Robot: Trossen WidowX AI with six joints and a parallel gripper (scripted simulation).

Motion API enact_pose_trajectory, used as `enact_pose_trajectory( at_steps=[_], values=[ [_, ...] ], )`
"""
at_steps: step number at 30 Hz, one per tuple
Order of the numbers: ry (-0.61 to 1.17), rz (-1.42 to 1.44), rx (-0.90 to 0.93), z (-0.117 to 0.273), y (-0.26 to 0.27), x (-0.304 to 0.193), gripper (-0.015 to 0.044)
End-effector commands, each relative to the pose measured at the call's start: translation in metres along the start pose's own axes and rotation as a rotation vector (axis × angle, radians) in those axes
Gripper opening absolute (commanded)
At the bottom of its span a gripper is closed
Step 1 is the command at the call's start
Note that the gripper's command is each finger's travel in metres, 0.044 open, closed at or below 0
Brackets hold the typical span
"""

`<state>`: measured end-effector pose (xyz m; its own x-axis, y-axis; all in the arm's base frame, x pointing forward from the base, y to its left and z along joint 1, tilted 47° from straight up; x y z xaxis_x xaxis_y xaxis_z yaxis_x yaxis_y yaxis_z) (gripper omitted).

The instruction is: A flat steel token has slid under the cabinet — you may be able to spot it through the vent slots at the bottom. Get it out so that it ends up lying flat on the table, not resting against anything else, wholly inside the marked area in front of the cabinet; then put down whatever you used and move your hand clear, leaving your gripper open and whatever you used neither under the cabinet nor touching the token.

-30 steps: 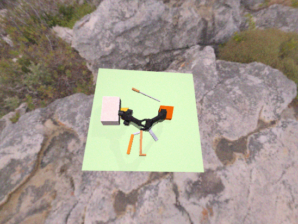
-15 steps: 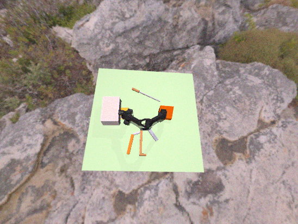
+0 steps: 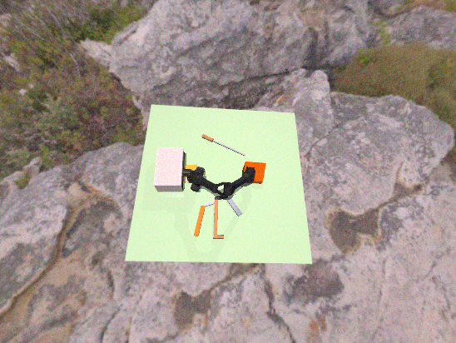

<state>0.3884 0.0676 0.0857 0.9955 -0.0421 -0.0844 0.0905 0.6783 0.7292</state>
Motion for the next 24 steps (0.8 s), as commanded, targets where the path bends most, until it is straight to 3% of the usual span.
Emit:
enact_pose_trajectory(
  at_steps=[1,24],
  values=[
    [0.004,-0.009,-0.002,-0.001,-0.001,-0.006,0.0000],
    [0.005,-0.009,-0.002,-0.001,0.001,-0.028,0.0000]
  ],
)
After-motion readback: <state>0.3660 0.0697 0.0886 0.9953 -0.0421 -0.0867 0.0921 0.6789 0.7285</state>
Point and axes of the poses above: the point midway between the two fingers, 35 mm back from their tips, its own z axis back along the fingers, its own y axis across the jaws, x = y × z, the point moved 9 cm from there along z, back along the fingers, and after that the axes turned 1 degree about z, right-handed, at the moved point
